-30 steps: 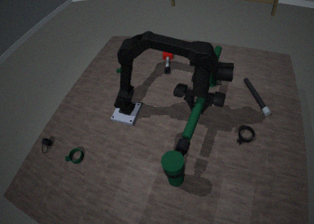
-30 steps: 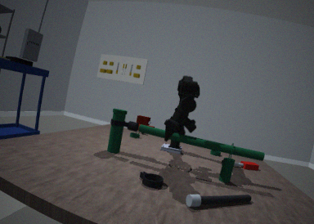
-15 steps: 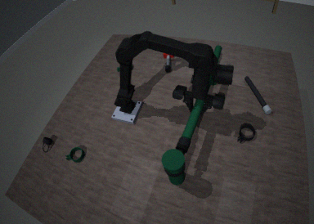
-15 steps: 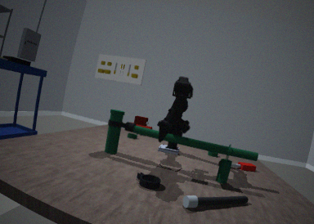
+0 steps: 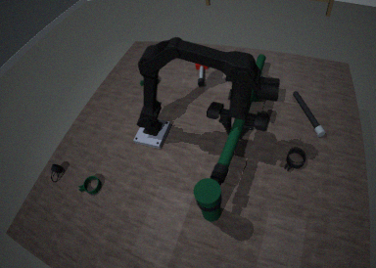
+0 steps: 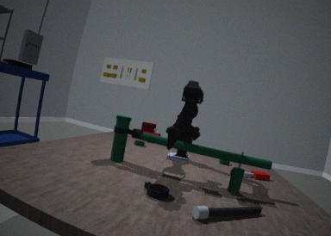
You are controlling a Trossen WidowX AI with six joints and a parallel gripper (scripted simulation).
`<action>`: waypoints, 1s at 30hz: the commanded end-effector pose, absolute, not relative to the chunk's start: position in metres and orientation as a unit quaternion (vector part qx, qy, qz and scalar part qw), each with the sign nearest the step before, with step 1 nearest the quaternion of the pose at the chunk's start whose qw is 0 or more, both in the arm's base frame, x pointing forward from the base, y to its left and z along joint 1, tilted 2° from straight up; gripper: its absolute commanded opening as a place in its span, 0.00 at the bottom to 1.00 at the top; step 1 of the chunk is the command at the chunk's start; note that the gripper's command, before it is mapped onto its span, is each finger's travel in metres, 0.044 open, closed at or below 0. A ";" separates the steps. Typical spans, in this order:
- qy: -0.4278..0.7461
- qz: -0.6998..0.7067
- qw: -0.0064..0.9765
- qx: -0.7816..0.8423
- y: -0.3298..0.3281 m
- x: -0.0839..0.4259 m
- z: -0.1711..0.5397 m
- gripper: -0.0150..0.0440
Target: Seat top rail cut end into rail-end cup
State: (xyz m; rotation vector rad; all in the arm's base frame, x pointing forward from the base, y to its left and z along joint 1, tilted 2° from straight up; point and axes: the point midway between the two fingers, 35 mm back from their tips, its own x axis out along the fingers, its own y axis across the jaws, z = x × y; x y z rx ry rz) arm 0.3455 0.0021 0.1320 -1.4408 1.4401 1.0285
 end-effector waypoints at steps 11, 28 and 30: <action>0.576 0.404 0.413 -0.578 -0.004 0.346 0.135 0.25; 0.573 0.410 0.417 -0.574 0.002 0.346 0.132 0.25; 0.574 0.410 0.417 -0.574 0.002 0.346 0.132 0.25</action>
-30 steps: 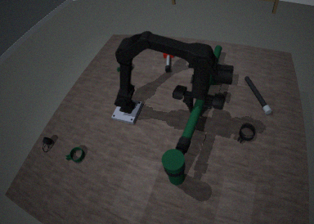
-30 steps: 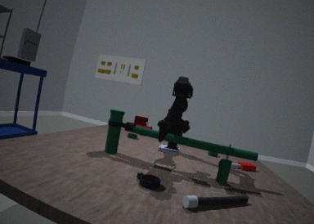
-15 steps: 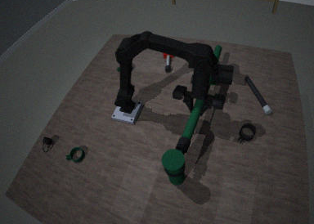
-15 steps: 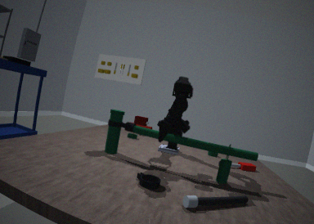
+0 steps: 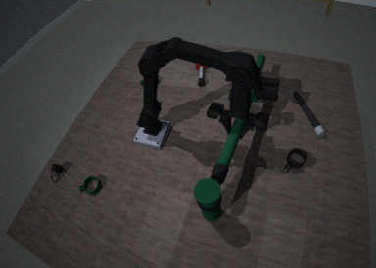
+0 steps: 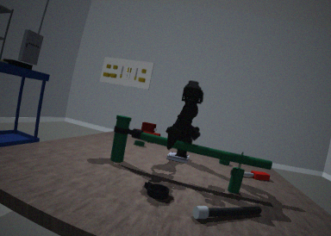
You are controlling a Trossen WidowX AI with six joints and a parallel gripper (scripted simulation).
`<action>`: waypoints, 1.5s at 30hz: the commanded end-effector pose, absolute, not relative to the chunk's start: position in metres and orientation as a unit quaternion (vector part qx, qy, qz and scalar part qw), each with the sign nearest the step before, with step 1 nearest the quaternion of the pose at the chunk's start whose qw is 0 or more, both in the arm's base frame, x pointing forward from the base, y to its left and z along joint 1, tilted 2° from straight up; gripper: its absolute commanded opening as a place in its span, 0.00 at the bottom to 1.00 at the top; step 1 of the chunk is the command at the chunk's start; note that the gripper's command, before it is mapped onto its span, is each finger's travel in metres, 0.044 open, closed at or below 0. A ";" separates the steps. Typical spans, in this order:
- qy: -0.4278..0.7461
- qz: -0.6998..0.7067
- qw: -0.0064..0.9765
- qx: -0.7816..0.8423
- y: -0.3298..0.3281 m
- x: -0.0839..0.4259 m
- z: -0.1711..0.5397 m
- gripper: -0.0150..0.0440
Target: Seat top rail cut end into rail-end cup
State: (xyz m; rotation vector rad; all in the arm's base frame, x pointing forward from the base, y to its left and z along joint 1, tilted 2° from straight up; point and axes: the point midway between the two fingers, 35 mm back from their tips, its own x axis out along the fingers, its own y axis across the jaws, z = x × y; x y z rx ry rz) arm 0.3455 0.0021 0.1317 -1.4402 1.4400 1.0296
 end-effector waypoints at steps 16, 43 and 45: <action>0.574 0.409 0.416 -0.575 0.001 0.346 0.133 0.25; 0.575 0.408 0.414 -0.576 -0.001 0.346 0.135 0.25; 0.575 0.408 0.413 -0.576 -0.001 0.346 0.135 0.25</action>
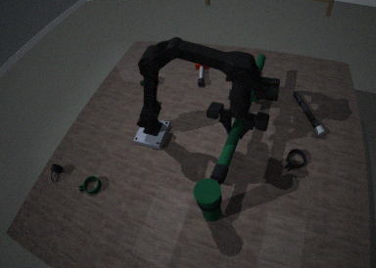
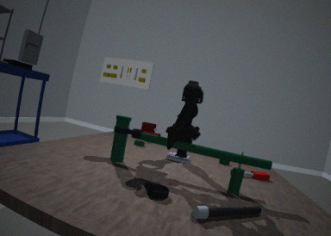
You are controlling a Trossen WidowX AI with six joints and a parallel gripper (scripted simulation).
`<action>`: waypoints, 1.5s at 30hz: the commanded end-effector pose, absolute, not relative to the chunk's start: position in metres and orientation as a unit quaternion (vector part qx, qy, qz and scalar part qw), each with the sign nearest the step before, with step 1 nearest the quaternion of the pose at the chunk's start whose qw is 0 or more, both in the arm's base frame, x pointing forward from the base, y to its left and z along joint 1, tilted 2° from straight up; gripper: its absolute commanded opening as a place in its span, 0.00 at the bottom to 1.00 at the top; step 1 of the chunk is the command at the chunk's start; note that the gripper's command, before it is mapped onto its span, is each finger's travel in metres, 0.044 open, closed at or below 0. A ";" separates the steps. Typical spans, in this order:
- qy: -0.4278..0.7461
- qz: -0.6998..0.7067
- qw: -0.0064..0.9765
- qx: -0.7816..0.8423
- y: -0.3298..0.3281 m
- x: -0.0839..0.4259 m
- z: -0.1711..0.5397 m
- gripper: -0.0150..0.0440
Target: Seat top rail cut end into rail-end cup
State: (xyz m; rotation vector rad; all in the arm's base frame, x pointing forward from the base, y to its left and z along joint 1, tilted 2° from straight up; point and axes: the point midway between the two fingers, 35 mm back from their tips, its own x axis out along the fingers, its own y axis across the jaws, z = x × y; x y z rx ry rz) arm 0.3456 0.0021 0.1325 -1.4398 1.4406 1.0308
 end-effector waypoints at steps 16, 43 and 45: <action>0.575 0.407 0.413 -0.577 -0.003 0.346 0.136 0.25; 0.576 0.407 0.412 -0.578 -0.005 0.346 0.137 0.25; 0.576 0.407 0.412 -0.578 -0.005 0.346 0.137 0.25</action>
